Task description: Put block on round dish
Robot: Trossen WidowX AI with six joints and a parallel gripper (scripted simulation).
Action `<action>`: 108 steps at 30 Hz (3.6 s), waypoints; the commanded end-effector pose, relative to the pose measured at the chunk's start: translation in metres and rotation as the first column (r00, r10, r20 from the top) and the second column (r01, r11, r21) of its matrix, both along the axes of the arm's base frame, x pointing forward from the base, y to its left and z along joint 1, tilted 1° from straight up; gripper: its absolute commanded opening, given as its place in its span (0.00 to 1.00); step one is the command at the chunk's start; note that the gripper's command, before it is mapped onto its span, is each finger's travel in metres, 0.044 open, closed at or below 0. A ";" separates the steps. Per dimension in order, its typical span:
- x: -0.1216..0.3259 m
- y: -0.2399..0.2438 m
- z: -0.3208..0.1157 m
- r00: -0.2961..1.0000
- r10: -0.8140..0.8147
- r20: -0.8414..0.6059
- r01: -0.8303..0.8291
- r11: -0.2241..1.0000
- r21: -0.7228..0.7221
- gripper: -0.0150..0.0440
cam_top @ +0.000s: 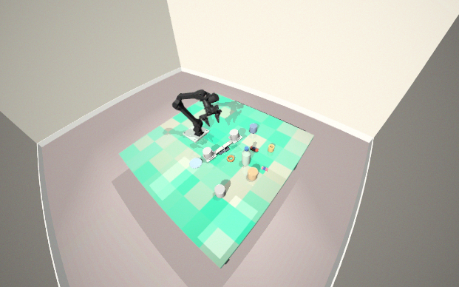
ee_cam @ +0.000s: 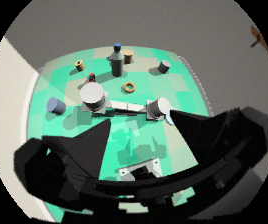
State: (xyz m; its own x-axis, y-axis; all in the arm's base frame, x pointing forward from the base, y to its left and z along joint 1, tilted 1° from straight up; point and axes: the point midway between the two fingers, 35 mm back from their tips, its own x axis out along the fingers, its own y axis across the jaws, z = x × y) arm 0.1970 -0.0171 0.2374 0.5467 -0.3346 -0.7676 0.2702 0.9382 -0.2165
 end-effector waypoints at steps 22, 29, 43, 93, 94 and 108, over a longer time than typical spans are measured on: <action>0.037 -0.061 -0.034 0.712 0.435 -0.551 -0.540 0.841 -0.033 1.00; 0.043 -0.088 -0.049 0.540 0.567 -0.622 -0.681 0.728 0.073 1.00; 0.041 -0.152 -0.084 0.171 0.797 -0.579 -0.876 0.392 0.281 1.00; 0.041 -0.164 -0.159 0.112 0.825 -0.554 -0.897 0.324 0.301 1.00; 0.041 -0.164 -0.161 0.112 0.825 -0.554 -0.897 0.324 0.301 1.00; 0.040 -0.164 -0.166 0.112 0.825 -0.554 -0.897 0.324 0.301 0.80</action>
